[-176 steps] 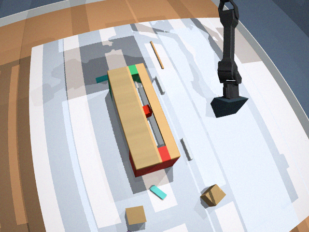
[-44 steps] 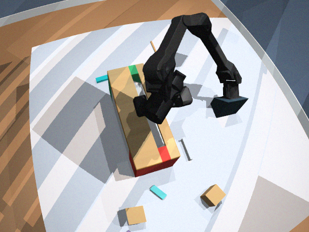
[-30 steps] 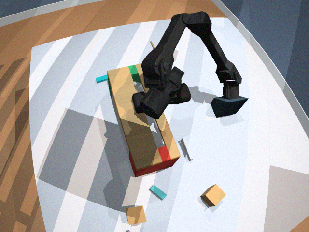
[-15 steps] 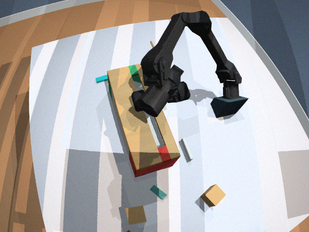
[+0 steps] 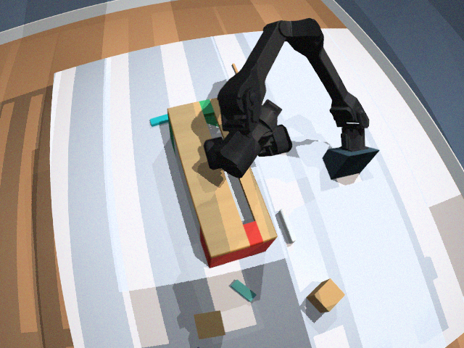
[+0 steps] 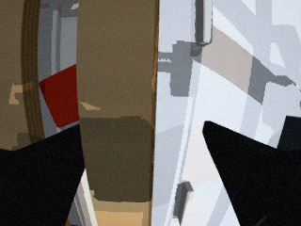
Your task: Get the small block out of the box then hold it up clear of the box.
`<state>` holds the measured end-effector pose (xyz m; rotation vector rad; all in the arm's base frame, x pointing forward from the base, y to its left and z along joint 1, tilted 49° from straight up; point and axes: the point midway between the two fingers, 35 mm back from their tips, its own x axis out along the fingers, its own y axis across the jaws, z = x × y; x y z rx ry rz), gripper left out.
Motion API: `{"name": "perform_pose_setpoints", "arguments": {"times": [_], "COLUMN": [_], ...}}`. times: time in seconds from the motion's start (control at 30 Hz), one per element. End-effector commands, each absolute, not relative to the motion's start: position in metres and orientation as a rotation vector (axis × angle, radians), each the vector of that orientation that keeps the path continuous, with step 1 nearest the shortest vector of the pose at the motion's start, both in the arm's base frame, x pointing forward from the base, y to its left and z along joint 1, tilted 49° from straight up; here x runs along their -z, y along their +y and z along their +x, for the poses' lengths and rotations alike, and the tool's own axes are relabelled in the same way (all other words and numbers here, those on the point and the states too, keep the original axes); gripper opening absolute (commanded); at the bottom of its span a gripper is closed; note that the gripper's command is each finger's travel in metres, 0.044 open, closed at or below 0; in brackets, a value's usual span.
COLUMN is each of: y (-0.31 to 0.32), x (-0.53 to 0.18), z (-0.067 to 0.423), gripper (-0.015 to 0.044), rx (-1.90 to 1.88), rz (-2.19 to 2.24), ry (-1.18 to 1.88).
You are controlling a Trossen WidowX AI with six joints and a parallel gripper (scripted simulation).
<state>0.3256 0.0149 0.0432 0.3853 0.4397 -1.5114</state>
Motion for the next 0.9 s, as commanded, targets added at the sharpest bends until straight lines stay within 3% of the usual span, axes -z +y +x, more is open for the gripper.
{"name": "perform_pose_setpoints", "arguments": {"times": [0.0,0.87], "y": [0.012,0.008], "x": [-0.047,-0.052], "z": [0.326,0.327], "gripper": [0.04,0.04], "rx": [1.509,1.509], "rz": [0.384,0.384], "ry": [0.439,0.439]}}
